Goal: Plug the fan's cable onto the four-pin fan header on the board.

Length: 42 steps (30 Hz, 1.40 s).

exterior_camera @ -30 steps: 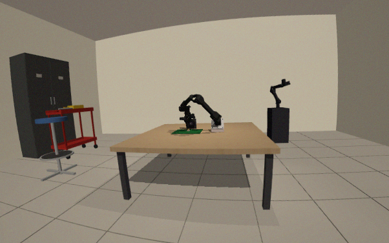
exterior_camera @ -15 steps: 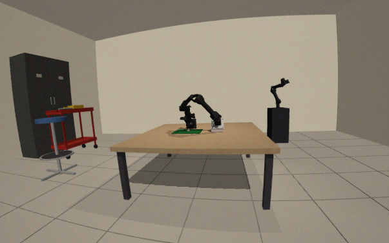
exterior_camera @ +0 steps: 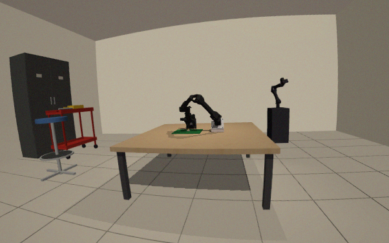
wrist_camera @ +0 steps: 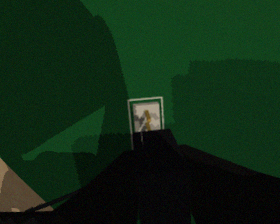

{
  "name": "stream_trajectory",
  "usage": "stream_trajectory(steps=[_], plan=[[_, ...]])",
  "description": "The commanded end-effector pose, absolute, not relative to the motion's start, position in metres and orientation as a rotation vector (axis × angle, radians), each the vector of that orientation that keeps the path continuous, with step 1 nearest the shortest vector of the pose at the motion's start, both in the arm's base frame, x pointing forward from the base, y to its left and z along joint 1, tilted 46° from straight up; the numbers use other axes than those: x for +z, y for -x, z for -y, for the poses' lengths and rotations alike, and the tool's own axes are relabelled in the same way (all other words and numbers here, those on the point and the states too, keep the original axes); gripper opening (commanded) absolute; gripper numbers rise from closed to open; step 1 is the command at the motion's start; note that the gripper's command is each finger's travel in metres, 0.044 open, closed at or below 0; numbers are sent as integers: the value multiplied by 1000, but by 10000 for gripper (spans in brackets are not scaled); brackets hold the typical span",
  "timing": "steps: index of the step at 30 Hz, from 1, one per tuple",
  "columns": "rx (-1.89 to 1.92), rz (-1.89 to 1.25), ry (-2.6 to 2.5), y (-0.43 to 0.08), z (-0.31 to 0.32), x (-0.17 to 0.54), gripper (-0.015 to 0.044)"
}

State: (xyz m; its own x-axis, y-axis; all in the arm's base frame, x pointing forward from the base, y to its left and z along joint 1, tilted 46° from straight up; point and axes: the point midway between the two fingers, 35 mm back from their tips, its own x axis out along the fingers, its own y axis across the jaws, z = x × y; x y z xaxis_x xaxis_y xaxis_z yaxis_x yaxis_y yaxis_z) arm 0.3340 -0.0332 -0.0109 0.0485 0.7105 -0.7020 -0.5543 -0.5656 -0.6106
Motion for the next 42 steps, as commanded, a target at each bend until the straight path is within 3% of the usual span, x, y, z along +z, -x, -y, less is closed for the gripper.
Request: stream_trajectory(steps=[1, 42], plan=[[1692, 171, 1360, -333, 23, -19, 0], [1692, 167, 1357, -334, 19, -21, 0]])
